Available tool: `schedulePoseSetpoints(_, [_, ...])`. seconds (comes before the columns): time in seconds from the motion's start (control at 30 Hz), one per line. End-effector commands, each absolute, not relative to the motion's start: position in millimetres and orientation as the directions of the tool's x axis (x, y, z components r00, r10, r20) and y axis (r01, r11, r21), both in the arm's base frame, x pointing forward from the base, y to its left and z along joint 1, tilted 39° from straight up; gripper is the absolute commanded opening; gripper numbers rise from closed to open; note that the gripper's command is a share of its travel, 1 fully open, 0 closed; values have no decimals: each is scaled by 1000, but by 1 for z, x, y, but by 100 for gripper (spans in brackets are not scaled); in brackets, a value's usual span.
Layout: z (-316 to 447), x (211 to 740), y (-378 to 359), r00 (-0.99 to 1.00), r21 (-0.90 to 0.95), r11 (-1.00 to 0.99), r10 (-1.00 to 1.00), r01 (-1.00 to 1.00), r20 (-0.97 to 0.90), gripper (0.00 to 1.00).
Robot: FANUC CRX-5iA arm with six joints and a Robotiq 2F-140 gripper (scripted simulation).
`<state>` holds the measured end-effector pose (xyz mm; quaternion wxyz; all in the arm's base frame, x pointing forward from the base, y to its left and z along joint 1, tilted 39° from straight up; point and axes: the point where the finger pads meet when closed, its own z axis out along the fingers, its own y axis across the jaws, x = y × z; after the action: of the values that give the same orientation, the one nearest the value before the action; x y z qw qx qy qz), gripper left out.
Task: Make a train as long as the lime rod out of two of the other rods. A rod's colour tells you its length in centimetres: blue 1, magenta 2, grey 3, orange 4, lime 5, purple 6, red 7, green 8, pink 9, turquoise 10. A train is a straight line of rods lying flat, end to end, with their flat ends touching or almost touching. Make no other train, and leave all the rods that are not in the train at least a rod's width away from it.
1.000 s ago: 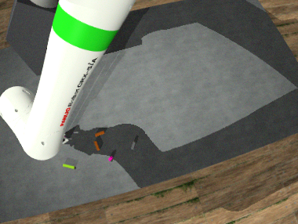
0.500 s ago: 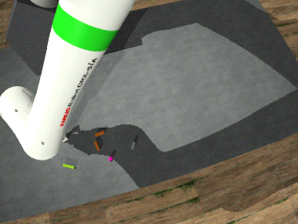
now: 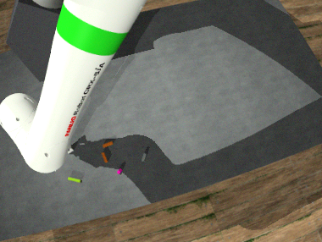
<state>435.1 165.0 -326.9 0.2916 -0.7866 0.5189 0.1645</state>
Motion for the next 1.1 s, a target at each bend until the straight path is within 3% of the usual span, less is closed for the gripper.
schedulePoseSetpoints(0.0, [-327,435,165,407,-288,-291,-721,-912,-561,3])
schedulePoseSetpoints(0.67, [-324,435,163,407,-288,-291,-721,-912,-561,3])
schedulePoseSetpoints(1.07, [-266,432,115,407,-288,-291,-721,-912,-561,3])
